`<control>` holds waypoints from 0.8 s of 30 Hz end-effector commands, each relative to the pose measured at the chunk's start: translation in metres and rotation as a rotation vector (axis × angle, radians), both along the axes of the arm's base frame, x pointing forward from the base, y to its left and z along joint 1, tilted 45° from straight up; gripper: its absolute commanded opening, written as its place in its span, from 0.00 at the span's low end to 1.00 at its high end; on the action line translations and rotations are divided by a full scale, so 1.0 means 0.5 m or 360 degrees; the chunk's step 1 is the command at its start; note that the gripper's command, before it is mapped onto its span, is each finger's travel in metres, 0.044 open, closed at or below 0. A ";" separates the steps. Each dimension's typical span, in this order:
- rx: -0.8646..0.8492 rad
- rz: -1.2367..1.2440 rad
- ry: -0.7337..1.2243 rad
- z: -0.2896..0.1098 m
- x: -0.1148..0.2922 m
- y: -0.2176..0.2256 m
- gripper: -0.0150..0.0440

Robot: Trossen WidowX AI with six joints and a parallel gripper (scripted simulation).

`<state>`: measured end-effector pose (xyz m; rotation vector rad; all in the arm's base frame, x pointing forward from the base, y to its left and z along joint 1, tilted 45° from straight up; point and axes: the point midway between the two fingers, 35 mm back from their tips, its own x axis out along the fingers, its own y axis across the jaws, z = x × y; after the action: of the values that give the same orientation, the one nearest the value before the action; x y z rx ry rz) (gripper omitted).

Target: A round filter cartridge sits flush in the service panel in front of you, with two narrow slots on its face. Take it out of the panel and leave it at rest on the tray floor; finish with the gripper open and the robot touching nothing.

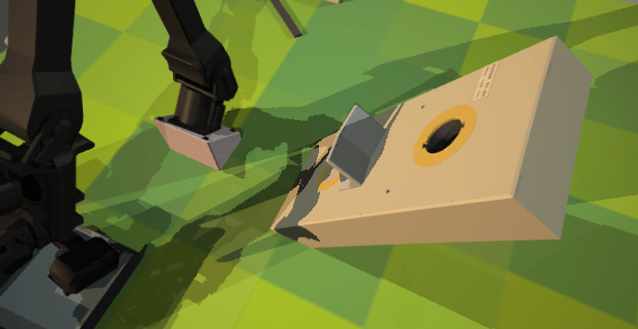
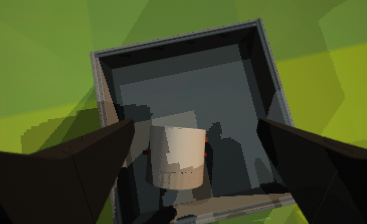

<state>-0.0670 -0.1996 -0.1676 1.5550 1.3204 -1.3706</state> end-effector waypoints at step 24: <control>-0.0020 0.0005 0.0009 0.083 -0.014 -0.089 1.00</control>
<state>-0.0746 -0.2468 -0.1251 1.5356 1.3092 -1.3846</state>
